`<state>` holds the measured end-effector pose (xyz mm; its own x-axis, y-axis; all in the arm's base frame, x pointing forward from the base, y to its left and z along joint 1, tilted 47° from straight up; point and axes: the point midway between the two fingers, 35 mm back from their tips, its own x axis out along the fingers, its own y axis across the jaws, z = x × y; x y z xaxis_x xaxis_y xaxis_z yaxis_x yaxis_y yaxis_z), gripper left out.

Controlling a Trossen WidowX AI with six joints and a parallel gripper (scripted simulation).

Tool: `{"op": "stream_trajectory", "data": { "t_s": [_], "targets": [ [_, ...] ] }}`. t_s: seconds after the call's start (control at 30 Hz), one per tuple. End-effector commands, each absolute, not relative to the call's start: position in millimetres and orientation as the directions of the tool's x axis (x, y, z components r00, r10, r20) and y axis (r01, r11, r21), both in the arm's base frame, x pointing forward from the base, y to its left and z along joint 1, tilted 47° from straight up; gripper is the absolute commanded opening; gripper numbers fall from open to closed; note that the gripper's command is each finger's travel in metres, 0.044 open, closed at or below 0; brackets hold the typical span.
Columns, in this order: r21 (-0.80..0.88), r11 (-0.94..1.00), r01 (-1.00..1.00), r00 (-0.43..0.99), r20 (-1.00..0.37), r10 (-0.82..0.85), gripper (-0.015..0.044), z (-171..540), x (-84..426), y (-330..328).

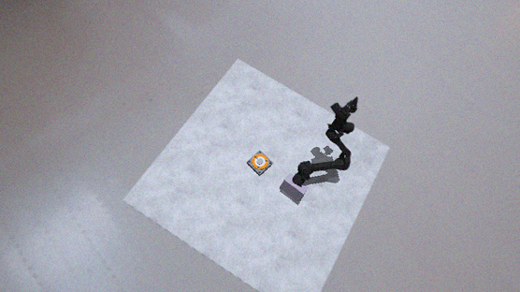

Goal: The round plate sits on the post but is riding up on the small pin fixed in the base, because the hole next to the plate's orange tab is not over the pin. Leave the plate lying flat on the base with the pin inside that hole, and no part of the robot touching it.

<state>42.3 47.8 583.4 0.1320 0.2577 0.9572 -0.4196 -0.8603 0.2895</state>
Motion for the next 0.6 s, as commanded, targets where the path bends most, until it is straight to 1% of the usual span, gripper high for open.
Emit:
{"op": "stream_trajectory", "data": {
  "t_s": [0.0,0.03,0.1,0.13,0.23,0.3,0.4,0.47,0.5,0.53,0.57],
  "targets": [
    [0.298,-0.855,-0.425,0.148,0.955,0.259,0.0374,583.3,47.4,49.0],
    [0.323,-0.837,-0.442,0.196,0.945,0.262,0.0347,582.4,62.6,52.4],
    [0.431,-0.758,-0.49,0.369,0.89,0.267,0.0295,574.2,118.9,63.7],
    [0.47,-0.727,-0.501,0.425,0.865,0.266,0.0269,569.7,137.6,66.9],
    [0.586,-0.629,-0.511,0.575,0.777,0.257,0.019,552.1,188.7,73.9],
    [0.62,-0.58,-0.528,0.607,0.754,0.253,0.0137,545.3,204.1,74.5],
    [0.786,-0.399,-0.473,0.785,0.581,0.215,0.0059,505.8,272.8,76.9],
    [0.866,-0.29,-0.408,0.864,0.469,0.183,0.0006,478.8,307.0,75.4],
    [0.899,-0.235,-0.369,0.896,0.412,0.165,0.0,464.7,322.4,74.0],
    [0.906,-0.223,-0.359,0.904,0.397,0.161,0.0,461.2,325.9,73.7],
    [0.927,-0.184,-0.326,0.924,0.354,0.147,0.0,450.5,336.1,72.5]
  ]
}}
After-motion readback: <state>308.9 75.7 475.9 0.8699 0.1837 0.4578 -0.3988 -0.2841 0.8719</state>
